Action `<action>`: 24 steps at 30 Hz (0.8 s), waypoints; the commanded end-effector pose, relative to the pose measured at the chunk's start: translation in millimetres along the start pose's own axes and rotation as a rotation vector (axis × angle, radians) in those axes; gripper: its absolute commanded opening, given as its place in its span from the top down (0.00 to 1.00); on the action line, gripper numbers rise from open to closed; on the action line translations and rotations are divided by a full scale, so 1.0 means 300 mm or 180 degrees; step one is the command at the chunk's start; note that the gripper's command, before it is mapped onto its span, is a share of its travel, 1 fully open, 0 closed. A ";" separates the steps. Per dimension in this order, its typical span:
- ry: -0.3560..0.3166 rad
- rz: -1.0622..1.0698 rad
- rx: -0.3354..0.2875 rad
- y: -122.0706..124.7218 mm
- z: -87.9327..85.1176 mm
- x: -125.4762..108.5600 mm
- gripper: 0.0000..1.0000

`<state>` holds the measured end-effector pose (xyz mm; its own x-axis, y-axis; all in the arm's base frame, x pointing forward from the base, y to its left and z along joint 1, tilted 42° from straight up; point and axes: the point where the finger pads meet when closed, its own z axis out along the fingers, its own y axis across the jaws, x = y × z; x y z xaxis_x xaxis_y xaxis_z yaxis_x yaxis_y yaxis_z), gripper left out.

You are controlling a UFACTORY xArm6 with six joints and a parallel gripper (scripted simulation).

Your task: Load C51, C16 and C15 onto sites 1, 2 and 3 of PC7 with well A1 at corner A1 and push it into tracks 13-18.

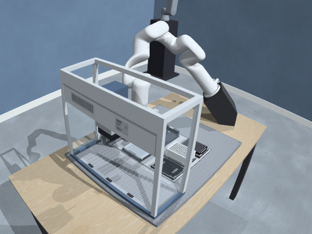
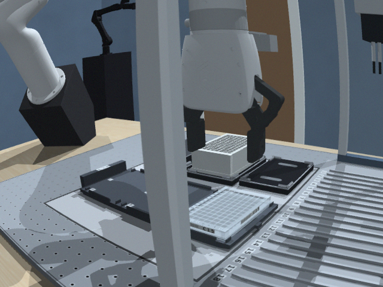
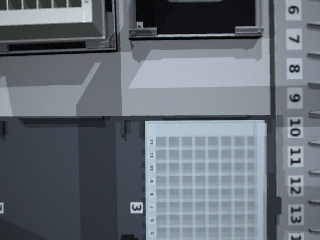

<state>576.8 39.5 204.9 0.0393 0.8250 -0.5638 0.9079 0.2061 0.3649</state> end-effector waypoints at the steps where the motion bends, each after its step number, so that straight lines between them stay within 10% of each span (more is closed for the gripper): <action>1: 0.0002 0.0003 -0.0010 0.004 -0.028 0.000 0.00; 24: 0.0003 0.0003 -0.0010 0.004 -0.104 0.000 0.00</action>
<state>564.3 55.1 226.8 0.0392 0.8250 -0.5638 0.9080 0.2061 0.3647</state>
